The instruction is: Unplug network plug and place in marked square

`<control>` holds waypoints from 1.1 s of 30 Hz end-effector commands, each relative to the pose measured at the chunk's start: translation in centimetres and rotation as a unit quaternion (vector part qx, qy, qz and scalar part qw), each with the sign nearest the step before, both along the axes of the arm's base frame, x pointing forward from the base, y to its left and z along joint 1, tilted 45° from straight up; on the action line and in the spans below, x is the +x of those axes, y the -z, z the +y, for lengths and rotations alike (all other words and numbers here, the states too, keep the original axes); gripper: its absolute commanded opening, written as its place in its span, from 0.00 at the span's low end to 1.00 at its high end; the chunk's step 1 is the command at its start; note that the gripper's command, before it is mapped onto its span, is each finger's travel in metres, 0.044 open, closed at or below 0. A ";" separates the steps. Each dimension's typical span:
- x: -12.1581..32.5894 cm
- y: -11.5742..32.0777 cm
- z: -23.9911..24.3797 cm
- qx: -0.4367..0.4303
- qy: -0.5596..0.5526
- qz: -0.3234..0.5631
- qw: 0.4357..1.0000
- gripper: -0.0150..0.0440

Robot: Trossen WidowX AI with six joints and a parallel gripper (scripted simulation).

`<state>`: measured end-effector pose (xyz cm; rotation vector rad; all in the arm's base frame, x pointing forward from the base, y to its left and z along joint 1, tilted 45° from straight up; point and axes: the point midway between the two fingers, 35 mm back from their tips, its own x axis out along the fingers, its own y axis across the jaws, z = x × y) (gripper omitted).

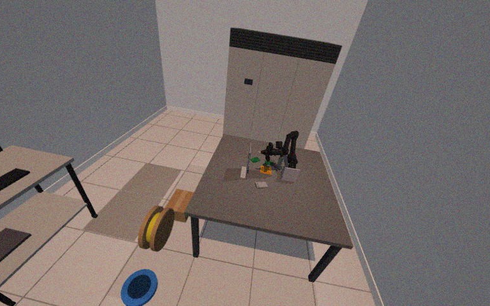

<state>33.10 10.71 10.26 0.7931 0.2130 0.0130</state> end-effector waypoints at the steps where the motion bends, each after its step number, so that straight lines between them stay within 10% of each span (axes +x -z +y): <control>1: -0.3 -0.7 0.5 0.004 0.002 -0.001 1.000 0.25; 33: -5.9 5.8 -13.0 0.040 0.358 0.155 0.920 0.25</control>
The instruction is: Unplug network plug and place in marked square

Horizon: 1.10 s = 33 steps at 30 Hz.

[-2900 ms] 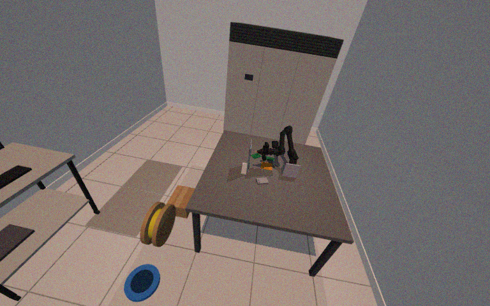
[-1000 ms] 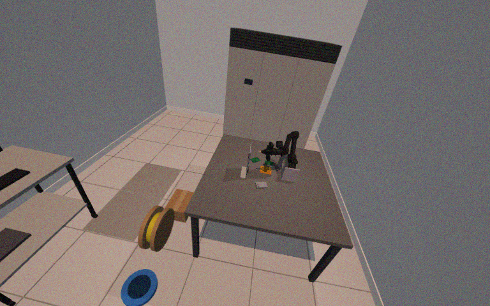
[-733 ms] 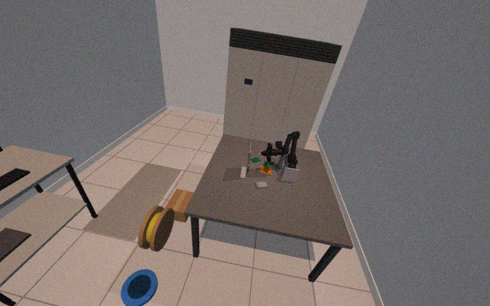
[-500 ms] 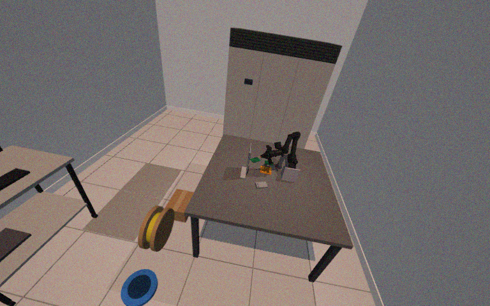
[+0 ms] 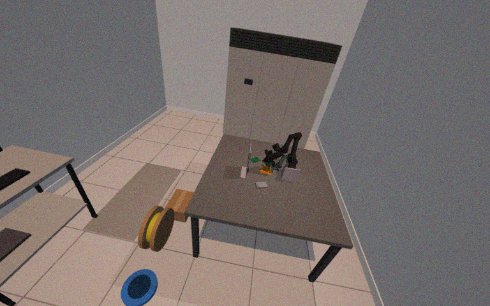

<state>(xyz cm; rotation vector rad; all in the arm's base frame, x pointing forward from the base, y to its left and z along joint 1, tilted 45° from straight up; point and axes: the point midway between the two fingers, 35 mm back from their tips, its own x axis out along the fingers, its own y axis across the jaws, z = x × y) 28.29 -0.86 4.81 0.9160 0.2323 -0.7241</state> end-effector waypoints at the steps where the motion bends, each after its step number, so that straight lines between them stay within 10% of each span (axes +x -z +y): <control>1: -1.4 0.4 -1.8 -0.005 0.052 0.012 0.999 0.25; 33: -5.5 1.7 -6.9 -0.036 0.185 0.039 0.981 0.25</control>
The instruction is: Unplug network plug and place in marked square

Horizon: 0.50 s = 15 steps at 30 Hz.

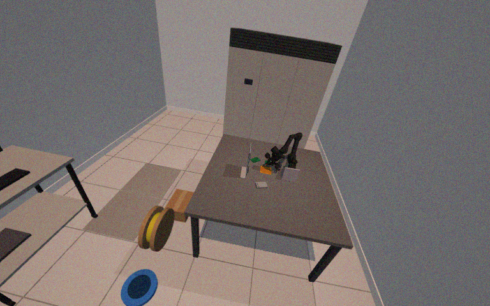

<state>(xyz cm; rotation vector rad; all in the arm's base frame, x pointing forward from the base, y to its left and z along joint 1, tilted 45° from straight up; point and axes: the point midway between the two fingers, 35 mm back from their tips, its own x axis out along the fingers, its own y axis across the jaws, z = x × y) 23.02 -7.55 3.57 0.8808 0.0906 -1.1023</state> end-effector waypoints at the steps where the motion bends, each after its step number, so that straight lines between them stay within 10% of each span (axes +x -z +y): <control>1: -0.2 0.6 -0.3 0.000 -0.001 0.008 1.000 0.25; 15: -0.2 1.5 -1.0 0.001 0.000 0.009 1.000 0.25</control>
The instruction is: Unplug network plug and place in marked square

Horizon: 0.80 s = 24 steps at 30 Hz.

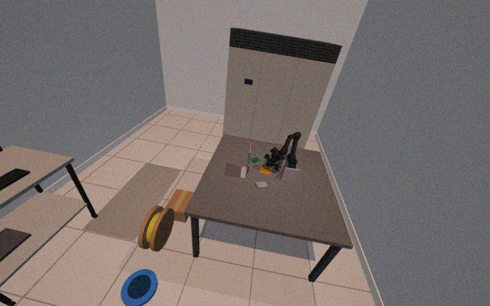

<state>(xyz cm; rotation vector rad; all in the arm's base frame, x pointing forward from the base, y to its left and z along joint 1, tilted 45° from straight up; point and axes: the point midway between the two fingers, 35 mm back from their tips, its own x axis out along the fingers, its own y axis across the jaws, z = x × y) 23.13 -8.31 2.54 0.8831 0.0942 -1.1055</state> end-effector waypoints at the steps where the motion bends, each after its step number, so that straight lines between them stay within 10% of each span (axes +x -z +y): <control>1: -0.3 0.5 -0.3 -0.001 -0.001 0.007 1.000 0.25; 24: -0.4 1.7 -1.5 -0.001 -0.001 0.007 1.000 0.25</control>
